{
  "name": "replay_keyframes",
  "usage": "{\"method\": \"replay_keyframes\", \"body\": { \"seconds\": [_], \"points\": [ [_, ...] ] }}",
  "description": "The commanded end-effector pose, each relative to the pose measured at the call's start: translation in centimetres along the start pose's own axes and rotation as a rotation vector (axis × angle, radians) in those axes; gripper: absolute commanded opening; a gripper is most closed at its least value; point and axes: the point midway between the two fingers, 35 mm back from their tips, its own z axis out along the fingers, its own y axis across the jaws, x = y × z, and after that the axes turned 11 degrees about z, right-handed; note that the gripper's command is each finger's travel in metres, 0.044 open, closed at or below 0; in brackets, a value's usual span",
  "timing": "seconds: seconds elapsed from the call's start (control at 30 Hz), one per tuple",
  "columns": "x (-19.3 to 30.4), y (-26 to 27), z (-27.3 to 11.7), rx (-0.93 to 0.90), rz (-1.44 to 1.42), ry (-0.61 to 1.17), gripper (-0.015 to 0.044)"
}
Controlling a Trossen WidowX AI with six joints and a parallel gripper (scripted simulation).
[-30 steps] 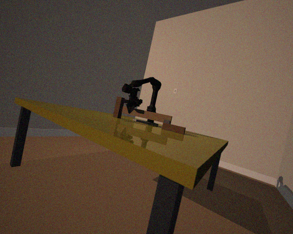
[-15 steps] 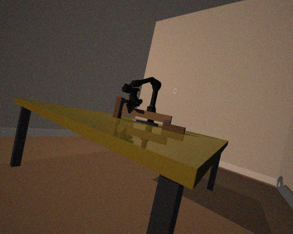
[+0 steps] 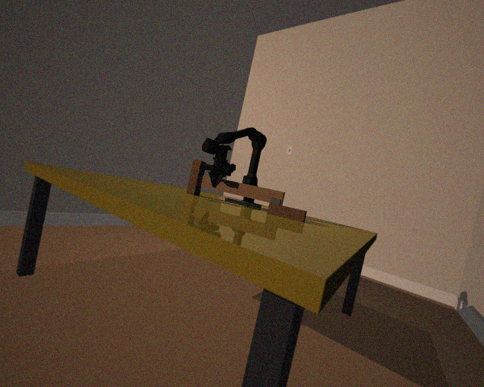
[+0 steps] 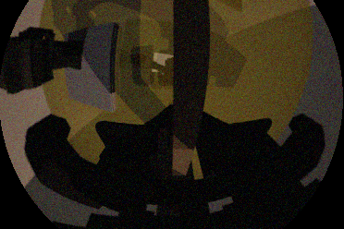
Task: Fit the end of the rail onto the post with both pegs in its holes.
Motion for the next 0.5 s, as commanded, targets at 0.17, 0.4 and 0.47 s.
{"method": "replay_keyframes", "body": {
  "seconds": [0.17,0.4,0.47],
  "points": [
    [-0.13,-0.04,-0.07,0.010,0.001,0.001,0.0000],
    [-0.13,-0.02,0.02,0.010,0.001,0.001,0.0000],
    [-0.13,-0.01,0.02,0.010,0.001,0.001,0.0000]
  ]
}}
